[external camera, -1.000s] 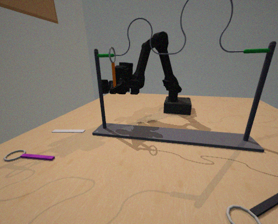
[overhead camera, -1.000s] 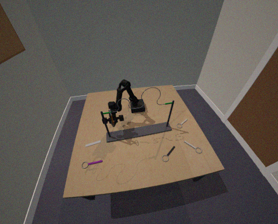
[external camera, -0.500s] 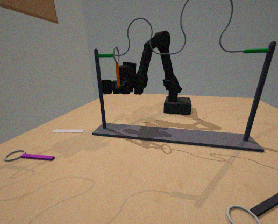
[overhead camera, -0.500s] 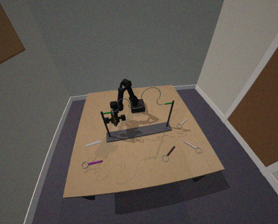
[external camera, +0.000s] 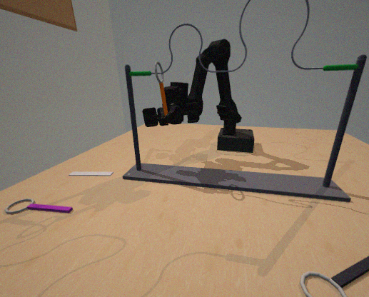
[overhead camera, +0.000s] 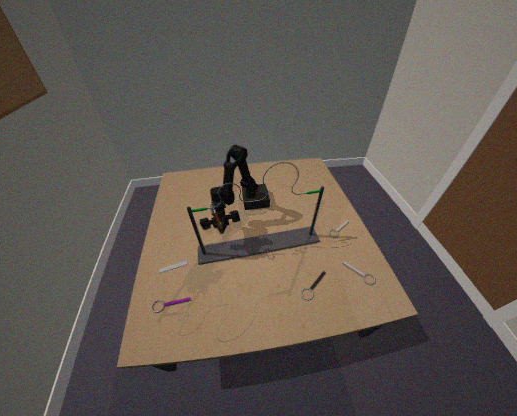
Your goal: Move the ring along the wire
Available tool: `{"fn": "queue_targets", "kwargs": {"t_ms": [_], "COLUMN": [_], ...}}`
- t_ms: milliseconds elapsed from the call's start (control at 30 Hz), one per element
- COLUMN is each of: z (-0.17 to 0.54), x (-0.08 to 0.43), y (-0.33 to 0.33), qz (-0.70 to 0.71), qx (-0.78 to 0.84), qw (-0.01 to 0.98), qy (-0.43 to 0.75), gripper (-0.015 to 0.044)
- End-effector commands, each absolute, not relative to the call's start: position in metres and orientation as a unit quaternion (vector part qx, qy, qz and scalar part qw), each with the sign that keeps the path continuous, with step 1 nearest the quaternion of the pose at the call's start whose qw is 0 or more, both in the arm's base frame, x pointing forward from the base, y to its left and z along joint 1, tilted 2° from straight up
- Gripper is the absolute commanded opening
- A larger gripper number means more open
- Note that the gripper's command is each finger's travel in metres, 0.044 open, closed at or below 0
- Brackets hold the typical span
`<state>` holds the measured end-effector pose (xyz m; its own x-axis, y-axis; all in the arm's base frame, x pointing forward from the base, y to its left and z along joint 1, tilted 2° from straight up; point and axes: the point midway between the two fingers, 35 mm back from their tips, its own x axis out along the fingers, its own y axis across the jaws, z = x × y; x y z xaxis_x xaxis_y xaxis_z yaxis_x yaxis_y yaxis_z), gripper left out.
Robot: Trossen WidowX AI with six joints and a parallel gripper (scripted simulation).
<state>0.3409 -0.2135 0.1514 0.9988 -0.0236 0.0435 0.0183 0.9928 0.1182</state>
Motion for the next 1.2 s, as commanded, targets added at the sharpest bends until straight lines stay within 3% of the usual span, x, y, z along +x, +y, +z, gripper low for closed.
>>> {"fn": "queue_targets", "kwargs": {"t_ms": [0,467,1167], "z": [0.151,0.164,0.199], "x": [0.34,0.34,0.309], "y": [-0.202,-0.159,-0.113], "qz": [-0.012,-0.007,0.043], "qx": [0.09,0.213,0.375], "qw": [0.996,0.977,0.921], "qy": [-0.022,-0.017,0.093], "gripper": [-0.015,-0.015,-0.015]}}
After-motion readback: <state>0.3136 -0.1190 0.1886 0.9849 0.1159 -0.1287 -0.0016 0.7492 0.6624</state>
